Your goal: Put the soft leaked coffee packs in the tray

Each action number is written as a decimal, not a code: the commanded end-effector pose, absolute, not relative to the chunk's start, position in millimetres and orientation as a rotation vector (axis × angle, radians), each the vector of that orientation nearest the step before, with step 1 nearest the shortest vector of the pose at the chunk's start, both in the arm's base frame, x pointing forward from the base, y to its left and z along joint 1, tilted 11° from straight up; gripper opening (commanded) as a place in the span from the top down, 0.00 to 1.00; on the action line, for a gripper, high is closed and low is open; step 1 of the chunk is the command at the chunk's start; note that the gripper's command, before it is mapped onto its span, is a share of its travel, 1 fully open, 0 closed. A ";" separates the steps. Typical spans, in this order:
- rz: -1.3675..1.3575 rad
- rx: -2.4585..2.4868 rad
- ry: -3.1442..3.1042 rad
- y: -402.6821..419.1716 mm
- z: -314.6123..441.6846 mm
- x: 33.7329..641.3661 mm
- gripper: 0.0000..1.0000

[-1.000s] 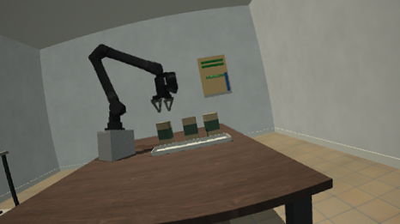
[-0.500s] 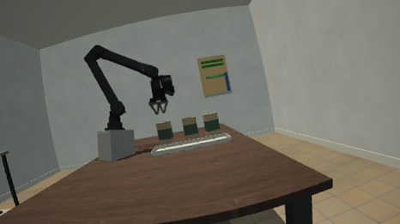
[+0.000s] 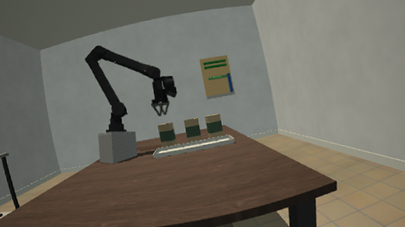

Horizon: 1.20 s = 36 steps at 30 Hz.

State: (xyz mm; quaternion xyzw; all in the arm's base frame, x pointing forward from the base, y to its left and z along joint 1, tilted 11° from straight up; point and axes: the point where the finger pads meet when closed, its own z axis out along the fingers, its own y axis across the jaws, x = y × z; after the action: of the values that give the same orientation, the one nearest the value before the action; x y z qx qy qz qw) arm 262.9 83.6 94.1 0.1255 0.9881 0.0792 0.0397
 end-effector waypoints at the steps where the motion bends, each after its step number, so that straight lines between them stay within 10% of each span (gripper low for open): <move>1: 0.272 0.373 2.964 84.8 111.1 284.1 0.23; 36: 0.277 0.375 2.958 95.5 73.3 289.4 0.23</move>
State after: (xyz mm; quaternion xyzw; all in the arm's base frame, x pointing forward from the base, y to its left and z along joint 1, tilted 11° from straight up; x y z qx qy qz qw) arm 267.9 88.5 54.5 0.1251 0.9882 0.0794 0.0384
